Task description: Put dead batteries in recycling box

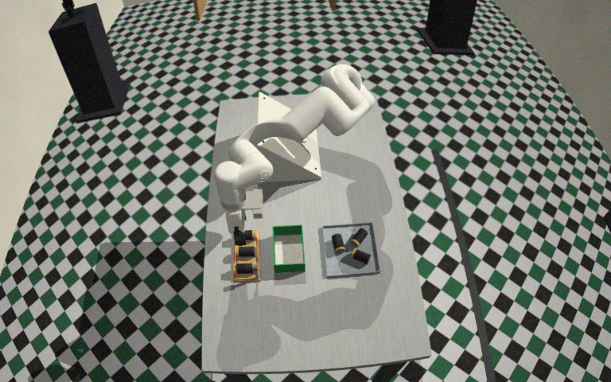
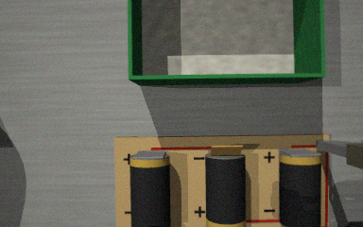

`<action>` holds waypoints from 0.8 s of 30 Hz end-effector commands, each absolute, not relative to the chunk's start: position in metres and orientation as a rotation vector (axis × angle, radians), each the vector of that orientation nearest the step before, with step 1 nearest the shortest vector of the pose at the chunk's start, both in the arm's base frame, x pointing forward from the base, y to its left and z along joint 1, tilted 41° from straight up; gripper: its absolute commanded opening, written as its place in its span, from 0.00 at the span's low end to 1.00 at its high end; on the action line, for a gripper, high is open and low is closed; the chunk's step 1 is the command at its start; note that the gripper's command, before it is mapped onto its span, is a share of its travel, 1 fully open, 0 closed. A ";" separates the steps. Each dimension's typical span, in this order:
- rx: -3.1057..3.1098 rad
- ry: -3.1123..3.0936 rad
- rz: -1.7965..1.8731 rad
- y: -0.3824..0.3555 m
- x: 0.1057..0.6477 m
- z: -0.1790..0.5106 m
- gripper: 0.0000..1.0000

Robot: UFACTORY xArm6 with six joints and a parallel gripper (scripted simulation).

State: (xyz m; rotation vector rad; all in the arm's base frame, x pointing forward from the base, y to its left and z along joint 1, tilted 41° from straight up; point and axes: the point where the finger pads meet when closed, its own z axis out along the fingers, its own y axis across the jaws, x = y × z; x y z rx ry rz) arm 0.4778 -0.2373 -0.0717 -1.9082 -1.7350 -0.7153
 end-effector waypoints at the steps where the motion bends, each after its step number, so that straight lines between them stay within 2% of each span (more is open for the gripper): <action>1: -1.902 -1.730 -0.712 -0.239 0.479 -0.071 1.00; 13: -1.902 -1.730 -0.712 -0.239 0.479 -0.071 1.00; 14: -1.902 -1.730 -0.712 -0.239 0.479 -0.071 0.51; 24: -1.902 -1.729 -0.712 -0.239 0.479 -0.071 0.51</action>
